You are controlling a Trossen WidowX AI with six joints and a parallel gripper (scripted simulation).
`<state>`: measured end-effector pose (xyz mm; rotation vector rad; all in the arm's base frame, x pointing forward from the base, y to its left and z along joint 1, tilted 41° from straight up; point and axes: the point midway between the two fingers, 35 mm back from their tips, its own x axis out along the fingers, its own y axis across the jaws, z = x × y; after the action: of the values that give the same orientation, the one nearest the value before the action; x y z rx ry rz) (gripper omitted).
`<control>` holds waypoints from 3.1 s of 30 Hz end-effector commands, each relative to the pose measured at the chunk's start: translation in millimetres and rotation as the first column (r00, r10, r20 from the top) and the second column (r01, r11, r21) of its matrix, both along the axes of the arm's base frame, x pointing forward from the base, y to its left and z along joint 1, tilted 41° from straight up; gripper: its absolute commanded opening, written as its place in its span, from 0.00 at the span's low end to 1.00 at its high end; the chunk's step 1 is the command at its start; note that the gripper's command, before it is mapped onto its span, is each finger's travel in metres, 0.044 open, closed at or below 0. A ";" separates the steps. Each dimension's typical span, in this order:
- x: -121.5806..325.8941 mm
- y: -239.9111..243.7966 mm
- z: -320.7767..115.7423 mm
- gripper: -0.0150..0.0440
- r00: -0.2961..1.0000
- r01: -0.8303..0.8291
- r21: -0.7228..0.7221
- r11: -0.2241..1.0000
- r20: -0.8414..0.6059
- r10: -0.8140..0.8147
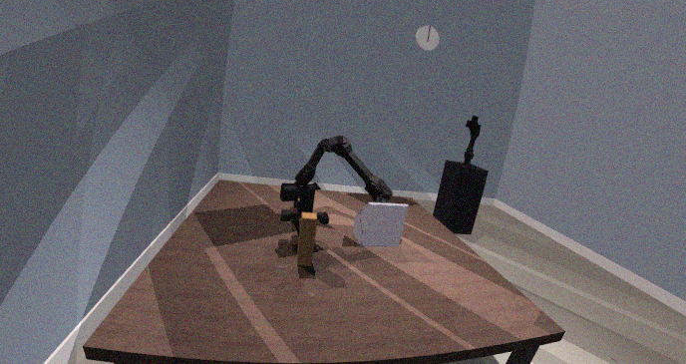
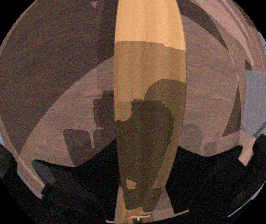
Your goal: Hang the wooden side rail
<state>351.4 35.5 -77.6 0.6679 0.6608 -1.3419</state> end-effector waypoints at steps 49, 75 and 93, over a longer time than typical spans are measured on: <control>-0.8 6.3 6.8 0.25 1.000 -0.005 -0.001 1.000 0.001 0.005; -1.3 9.1 10.0 0.25 1.000 -0.005 0.000 1.000 0.001 0.005; -1.7 11.1 12.3 0.25 1.000 -0.005 0.000 1.000 0.001 0.005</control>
<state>348.6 42.3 -67.2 0.6605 0.6624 -1.3457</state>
